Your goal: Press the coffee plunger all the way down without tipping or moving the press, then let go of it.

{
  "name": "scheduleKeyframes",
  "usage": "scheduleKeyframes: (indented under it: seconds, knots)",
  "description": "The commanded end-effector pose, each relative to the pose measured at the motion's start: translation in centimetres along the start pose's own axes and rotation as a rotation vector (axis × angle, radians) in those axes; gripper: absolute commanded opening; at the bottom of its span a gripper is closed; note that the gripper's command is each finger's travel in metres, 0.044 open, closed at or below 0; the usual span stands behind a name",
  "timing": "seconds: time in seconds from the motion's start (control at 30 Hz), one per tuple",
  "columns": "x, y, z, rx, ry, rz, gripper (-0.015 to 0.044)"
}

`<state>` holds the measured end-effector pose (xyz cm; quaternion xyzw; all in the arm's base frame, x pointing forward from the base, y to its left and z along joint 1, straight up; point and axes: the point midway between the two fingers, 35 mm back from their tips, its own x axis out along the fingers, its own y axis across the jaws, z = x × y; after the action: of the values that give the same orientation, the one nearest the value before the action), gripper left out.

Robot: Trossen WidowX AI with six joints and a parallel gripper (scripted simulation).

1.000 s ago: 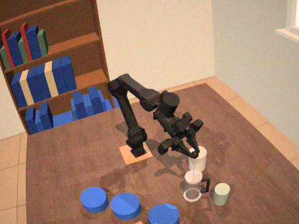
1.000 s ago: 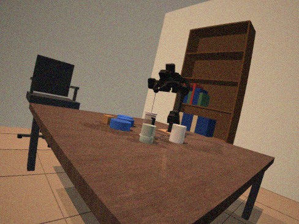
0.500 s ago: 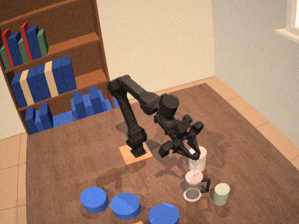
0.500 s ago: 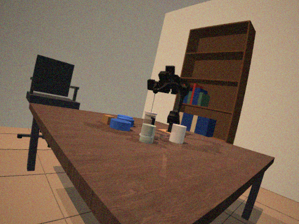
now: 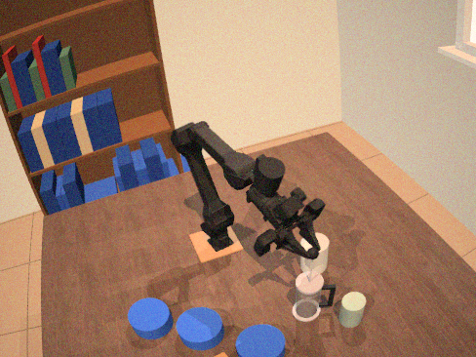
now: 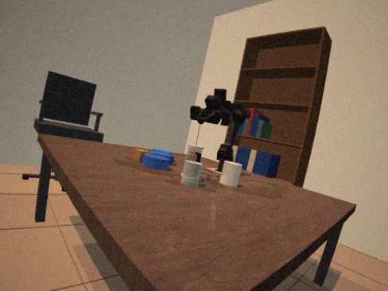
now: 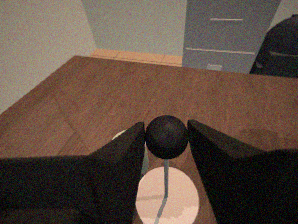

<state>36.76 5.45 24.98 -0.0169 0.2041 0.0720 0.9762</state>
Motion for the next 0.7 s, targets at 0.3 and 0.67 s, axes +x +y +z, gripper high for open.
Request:
scheduleKeyframes:
  seconds: [0.3, 0.67]
  knots:
    - [2.2, 0.0, -4.9, 0.003, 0.087, -0.001, 0.0113]
    - [3.2, 0.0, -6.4, 0.003, 0.087, -0.001, 0.0113]
